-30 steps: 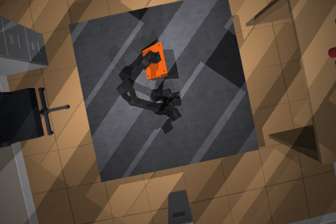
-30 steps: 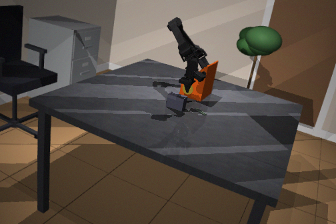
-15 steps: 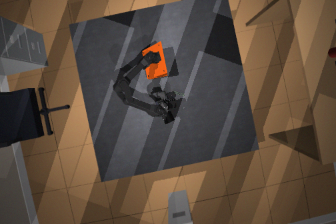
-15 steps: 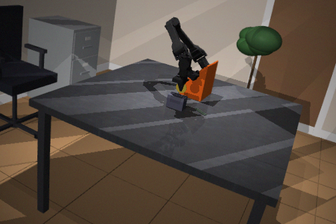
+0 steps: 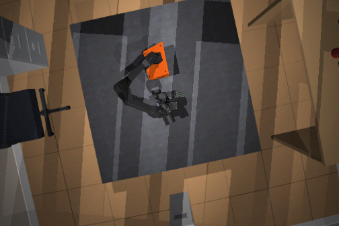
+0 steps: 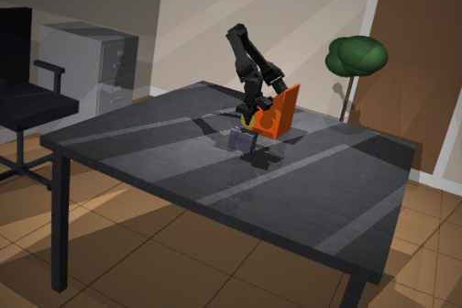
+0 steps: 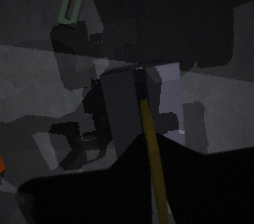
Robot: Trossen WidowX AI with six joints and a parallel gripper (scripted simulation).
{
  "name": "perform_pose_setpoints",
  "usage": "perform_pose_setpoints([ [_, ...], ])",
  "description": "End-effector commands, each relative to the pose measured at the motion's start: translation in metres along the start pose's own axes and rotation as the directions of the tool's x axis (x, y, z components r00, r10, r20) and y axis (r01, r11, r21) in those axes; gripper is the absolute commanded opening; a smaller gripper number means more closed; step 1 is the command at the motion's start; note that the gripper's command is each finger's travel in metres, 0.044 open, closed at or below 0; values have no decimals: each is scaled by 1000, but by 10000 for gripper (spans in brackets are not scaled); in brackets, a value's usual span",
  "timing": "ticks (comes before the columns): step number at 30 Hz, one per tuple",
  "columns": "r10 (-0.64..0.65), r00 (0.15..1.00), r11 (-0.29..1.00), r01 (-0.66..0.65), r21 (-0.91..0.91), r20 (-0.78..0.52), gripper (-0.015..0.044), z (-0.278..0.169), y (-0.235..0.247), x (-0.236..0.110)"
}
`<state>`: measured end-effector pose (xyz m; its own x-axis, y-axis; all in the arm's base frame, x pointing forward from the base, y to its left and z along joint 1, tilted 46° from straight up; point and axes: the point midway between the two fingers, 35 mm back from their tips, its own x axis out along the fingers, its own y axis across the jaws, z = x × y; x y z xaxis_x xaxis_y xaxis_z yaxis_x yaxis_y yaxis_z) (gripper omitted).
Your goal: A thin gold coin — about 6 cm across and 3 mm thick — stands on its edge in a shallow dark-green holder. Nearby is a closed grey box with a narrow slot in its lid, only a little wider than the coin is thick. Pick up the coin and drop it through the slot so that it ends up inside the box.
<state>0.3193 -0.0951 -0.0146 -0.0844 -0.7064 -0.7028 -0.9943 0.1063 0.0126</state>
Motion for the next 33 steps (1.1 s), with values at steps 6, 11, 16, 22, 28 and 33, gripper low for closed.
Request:
perform_pose_setpoints([
  [6, 1, 1000, 1000, -1, -1, 0, 0, -4, -2, -2],
  [11, 1, 1000, 1000, -1, -3, 0, 0, -7, -3, -4],
  [16, 1, 1000, 1000, -1, -2, 0, 0, -9, -4, -4],
  [22, 1, 1000, 1000, -1, -4, 0, 0, -8, -5, -3],
  [28, 1, 1000, 1000, -1, -5, 0, 0, -6, -4, -1],
  [33, 2, 1000, 1000, -2, -9, 0, 0, -5, -2, -1],
])
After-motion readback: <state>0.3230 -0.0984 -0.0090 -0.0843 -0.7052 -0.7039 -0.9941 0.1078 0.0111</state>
